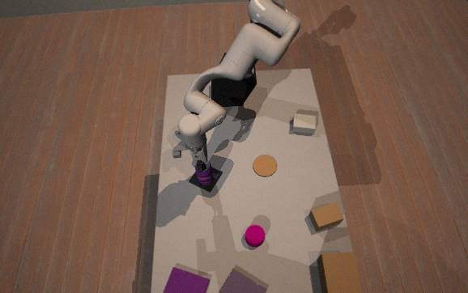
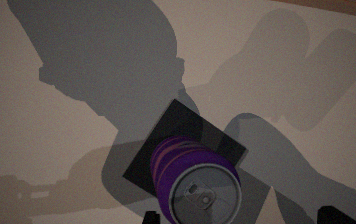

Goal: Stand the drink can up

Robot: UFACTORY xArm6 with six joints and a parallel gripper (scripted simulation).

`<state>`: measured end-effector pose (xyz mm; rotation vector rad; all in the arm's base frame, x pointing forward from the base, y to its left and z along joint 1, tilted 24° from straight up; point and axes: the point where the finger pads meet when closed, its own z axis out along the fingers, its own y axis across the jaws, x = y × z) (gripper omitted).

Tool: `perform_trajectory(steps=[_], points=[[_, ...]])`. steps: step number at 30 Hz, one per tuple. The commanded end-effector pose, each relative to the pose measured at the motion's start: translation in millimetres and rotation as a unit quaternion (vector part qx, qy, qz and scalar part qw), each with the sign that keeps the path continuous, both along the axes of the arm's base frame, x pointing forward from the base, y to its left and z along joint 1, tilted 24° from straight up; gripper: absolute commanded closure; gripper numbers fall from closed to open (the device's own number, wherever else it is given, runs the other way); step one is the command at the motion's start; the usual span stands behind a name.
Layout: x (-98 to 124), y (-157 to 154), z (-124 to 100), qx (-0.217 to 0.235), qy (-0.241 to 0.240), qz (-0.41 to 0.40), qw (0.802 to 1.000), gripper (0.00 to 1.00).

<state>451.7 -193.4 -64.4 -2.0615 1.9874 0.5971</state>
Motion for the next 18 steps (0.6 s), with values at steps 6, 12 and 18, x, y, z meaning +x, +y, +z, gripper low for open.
perform_trajectory(steps=[6, 12, 18], points=[[1.4, -1.0, 1.5, -0.018, 0.050, -0.228, 0.972, 0.00], [1.4, -1.0, 1.5, -0.031, 0.077, -0.347, 0.934, 0.00], [1.4, -1.0, 1.5, -0.033, 0.081, -0.362, 0.928, 0.00]])
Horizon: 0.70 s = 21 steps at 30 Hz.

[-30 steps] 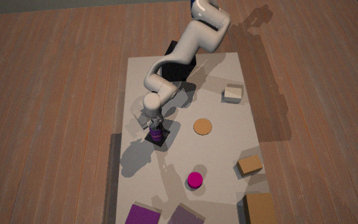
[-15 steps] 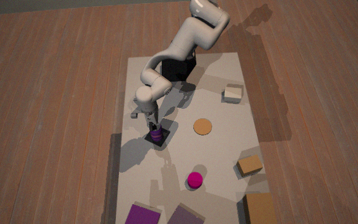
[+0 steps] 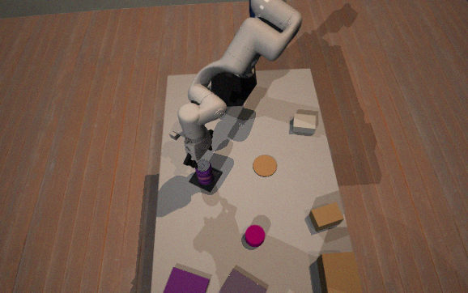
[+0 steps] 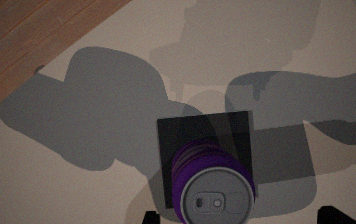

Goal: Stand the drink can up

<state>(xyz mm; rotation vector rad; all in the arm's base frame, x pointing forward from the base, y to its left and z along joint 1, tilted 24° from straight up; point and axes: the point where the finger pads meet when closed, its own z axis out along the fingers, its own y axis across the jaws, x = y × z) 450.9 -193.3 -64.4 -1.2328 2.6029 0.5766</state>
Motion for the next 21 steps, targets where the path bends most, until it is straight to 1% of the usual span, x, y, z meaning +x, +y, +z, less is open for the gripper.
perform_trajectory(steps=[1, 7, 8, 9, 12, 15, 21], points=[[2, -1, 2, -0.014, 0.007, -0.027, 1.000, 0.00], [2, -1, 1, -0.013, 0.006, -0.027, 1.000, 0.00], [3, 1, -4, -0.013, 0.006, -0.027, 1.000, 0.00], [4, 6, -14, -0.013, 0.006, -0.027, 1.000, 0.00], [6, 27, -62, -0.013, 0.006, -0.027, 1.000, 0.00], [6, 39, -88, -0.014, 0.006, -0.027, 1.000, 0.00], [6, 39, -90, -0.014, 0.006, -0.027, 1.000, 0.00]])
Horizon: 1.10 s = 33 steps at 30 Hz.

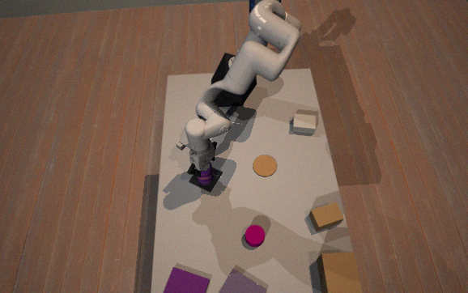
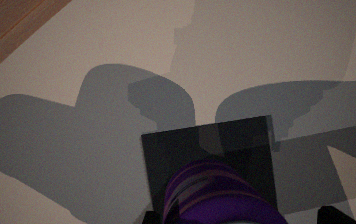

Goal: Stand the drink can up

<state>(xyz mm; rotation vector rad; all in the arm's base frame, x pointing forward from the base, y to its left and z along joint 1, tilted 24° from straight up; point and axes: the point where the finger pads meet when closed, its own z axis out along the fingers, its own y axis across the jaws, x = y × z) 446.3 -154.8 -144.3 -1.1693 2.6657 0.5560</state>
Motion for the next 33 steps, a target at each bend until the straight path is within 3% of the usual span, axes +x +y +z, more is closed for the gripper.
perform_trajectory(steps=[1, 6, 7, 33], points=[[10.2, 0.9, -10.1, -0.001, -0.008, -0.001, 1.000, 0.00], [10.2, 0.9, -10.1, -0.001, -0.008, -0.001, 1.000, 0.00], [10.2, 0.9, -10.1, -0.001, -0.008, -0.001, 1.000, 1.00], [10.2, 0.9, -10.1, -0.001, -0.008, -0.001, 1.000, 1.00]])
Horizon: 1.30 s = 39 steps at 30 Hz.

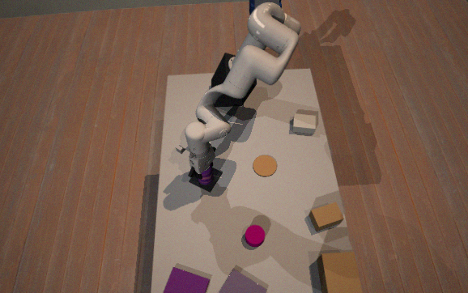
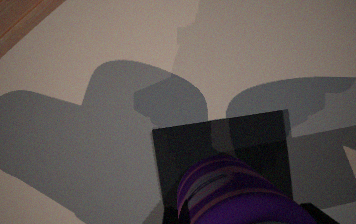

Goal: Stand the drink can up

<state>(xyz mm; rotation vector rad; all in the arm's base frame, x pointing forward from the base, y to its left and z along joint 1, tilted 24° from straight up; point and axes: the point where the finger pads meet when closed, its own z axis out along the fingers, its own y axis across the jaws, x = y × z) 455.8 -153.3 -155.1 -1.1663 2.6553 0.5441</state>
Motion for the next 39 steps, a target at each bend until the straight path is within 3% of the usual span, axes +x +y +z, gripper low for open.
perform_trajectory(steps=[1, 15, 29, 39], points=[[1, -1, 1, 0.000, -0.001, 0.000, 1.000, 1.00], [1, -3, 7, 0.000, -0.001, 0.000, 1.000, 1.00], [-1, -34, 76, 0.000, -0.001, 0.000, 1.000, 1.00], [-2, -41, 92, 0.000, -0.001, 0.000, 1.000, 1.00]])
